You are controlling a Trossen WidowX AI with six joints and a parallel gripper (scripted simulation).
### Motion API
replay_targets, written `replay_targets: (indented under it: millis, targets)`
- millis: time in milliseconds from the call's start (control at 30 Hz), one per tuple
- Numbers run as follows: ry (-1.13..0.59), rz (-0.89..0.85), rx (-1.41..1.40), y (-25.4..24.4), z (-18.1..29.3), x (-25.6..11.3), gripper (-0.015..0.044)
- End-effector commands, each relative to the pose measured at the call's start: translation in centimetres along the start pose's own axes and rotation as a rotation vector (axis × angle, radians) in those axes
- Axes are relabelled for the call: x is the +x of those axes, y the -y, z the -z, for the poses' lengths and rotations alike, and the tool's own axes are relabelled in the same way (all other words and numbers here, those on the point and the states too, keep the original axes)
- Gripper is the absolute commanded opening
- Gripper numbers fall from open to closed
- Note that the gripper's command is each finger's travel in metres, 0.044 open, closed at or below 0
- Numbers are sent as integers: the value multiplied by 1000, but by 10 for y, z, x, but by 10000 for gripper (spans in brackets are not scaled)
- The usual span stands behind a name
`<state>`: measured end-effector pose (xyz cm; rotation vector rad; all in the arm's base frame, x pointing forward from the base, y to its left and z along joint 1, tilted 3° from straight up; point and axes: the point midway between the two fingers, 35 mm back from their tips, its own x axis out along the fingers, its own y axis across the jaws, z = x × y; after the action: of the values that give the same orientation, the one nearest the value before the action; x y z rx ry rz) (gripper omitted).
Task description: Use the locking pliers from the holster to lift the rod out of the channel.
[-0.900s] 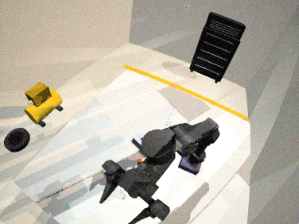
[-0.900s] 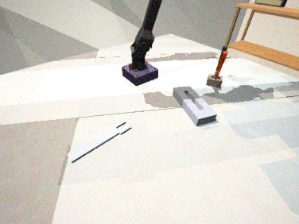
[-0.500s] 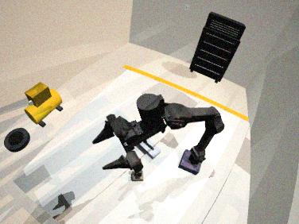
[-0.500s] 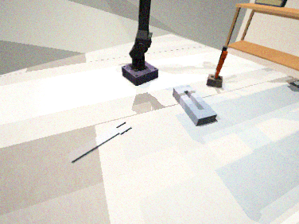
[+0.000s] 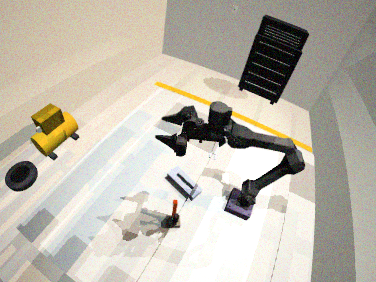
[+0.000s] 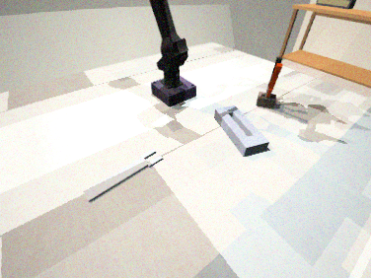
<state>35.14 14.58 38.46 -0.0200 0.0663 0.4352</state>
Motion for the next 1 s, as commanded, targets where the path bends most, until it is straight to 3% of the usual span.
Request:
replay_targets:
  millis: [0, 200, 433, 667, 867, 967]
  targets:
    - [52, 189, 11, 57, 26, -35, 440]
    - [114, 428, 9, 115, 67, -88, 440]
    - [51, 427, 6, 116, 79, -84, 440]
    - [-634, 251, -70, 83, 187, -70, 440]
    - [-1216, -9, -174, 42, 248, -119, 440]
    - [-1412, -121, -212, 29, 255, -145, 440]
